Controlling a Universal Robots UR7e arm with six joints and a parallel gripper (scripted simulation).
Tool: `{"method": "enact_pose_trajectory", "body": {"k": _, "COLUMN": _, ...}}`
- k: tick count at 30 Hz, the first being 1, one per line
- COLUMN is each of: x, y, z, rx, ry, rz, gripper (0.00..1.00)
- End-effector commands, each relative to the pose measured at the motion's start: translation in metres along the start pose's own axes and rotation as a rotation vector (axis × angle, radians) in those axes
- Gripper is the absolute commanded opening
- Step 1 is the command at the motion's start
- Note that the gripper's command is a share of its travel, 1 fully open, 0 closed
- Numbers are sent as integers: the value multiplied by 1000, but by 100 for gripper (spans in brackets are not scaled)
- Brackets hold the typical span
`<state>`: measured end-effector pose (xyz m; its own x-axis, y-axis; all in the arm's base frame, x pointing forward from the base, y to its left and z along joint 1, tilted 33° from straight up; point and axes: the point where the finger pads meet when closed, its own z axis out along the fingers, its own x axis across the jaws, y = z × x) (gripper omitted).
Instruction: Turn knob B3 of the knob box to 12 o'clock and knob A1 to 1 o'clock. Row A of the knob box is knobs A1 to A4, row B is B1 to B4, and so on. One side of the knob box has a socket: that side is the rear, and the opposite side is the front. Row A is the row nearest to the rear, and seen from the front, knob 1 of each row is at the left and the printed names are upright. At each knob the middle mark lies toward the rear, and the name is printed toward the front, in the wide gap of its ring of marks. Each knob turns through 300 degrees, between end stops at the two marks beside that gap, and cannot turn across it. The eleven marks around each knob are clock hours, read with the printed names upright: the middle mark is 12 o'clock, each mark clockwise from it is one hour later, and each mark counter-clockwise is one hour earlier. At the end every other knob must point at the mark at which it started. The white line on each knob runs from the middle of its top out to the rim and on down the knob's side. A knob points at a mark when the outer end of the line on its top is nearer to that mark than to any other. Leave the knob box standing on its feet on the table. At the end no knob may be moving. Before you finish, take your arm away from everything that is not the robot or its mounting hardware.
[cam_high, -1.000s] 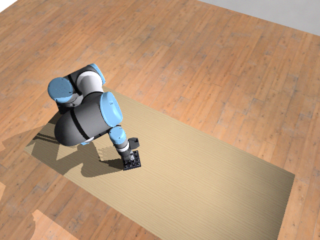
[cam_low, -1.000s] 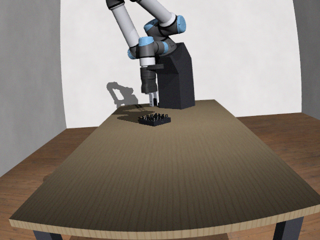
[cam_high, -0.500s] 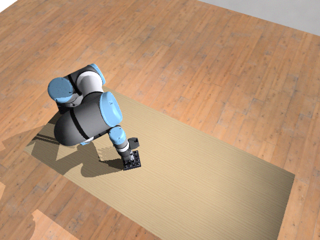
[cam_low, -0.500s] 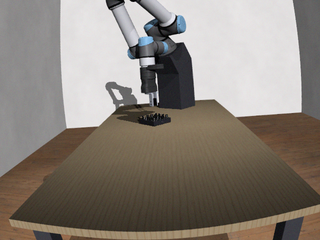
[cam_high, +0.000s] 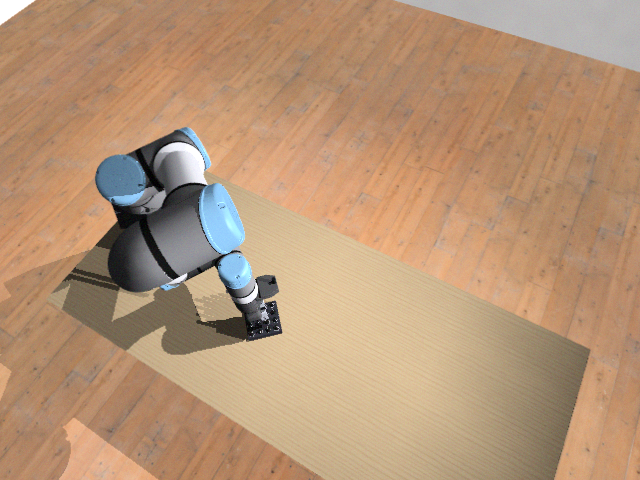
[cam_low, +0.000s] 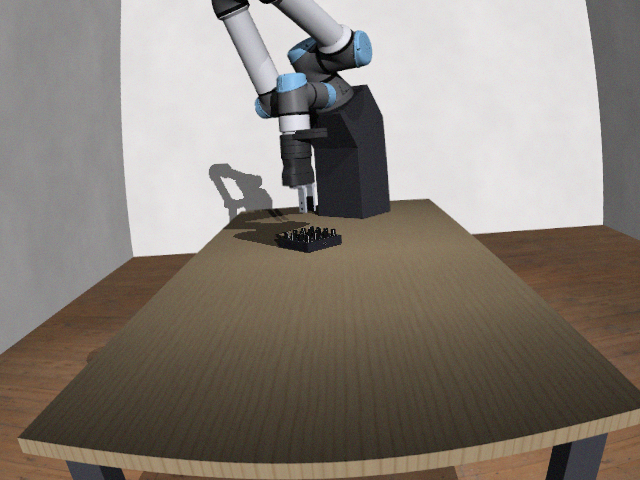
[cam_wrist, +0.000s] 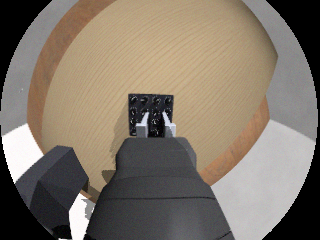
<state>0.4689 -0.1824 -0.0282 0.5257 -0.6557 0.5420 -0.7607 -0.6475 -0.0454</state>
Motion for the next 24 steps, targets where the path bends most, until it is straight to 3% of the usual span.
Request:
{"method": "enact_pose_trajectory", "body": {"k": 1, "x": 0, "y": 0, "z": 0, "rx": 0, "ry": 1, "rz": 0, "gripper": 46}}
{"method": "enact_pose_trajectory", "body": {"k": 24, "x": 0, "y": 0, "z": 4, "rx": 1, "ry": 1, "rz": -1, "gripper": 46}}
